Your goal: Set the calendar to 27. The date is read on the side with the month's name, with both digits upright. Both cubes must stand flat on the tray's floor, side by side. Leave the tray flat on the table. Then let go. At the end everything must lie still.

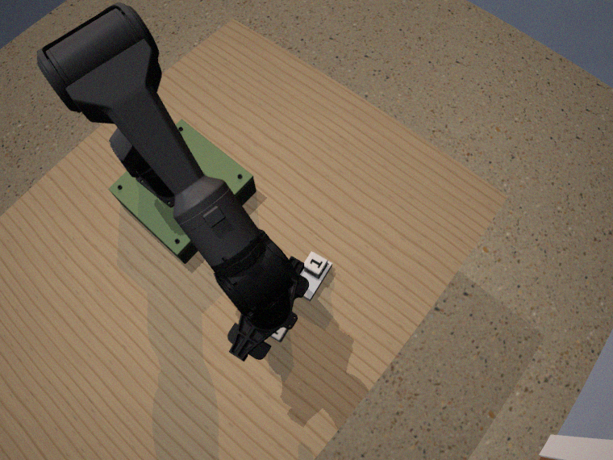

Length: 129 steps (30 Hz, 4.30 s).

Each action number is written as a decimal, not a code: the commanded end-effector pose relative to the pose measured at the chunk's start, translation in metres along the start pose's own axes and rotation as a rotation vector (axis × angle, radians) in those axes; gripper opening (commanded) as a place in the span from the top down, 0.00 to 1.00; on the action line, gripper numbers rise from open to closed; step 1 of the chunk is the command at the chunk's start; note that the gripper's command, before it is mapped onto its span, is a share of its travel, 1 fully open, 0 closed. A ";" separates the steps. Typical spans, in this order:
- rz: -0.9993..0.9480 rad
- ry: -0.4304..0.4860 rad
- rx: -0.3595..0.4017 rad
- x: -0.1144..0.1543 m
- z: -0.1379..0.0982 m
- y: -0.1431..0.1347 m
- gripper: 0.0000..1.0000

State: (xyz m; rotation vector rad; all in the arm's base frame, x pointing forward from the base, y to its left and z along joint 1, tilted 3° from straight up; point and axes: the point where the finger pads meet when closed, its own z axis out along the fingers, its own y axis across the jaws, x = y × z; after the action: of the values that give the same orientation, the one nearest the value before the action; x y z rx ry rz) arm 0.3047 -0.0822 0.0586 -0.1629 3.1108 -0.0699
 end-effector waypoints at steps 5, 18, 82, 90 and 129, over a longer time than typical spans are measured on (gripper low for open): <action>-0.077 -0.003 0.000 -0.001 -0.001 0.007 0.00; -0.842 -0.004 0.000 -0.007 -0.001 0.068 0.00; -1.572 0.001 -0.002 0.000 0.005 0.125 0.40; -1.572 0.001 -0.001 0.000 0.011 0.124 0.40; -1.572 0.000 -0.001 0.000 0.053 0.124 0.40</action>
State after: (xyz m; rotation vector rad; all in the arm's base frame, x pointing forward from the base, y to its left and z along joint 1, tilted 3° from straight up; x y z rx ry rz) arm 0.2942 0.0390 0.0018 -2.3446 2.1062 -0.0800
